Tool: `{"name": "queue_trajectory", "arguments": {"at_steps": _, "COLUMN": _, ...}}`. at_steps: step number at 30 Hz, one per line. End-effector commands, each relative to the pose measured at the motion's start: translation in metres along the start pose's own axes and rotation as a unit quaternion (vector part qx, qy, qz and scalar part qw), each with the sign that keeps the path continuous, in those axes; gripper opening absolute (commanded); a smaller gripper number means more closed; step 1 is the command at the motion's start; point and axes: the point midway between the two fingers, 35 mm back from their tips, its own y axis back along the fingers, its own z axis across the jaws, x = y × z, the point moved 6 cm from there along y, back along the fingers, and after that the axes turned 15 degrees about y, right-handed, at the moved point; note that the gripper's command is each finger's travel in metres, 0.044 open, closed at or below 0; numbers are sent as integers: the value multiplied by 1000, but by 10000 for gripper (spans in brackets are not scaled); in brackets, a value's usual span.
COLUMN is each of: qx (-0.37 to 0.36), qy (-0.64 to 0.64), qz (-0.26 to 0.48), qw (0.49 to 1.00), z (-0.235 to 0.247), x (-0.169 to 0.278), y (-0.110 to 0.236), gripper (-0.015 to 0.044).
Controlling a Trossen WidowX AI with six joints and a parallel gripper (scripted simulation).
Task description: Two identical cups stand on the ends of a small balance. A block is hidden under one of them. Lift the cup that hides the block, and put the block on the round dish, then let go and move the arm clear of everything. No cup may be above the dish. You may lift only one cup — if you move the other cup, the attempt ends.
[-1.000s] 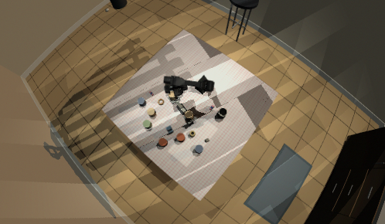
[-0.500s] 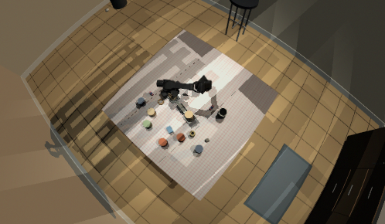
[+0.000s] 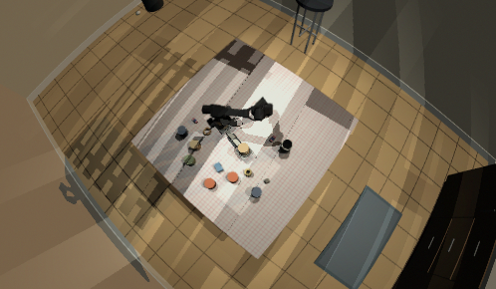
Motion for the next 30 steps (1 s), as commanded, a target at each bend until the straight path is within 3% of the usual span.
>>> {"name": "queue_trajectory", "arguments": {"at_steps": 1, "qx": -1, "qy": -2, "qz": -3, "qw": 1000, "z": 0, "x": 0, "y": -7, "gripper": 440}}
{"name": "queue_trajectory", "arguments": {"at_steps": 30, "qx": 0, "qy": -2, "qz": -4, "qw": 1000, "z": 1, "x": -2, "y": -54, "gripper": 440}}
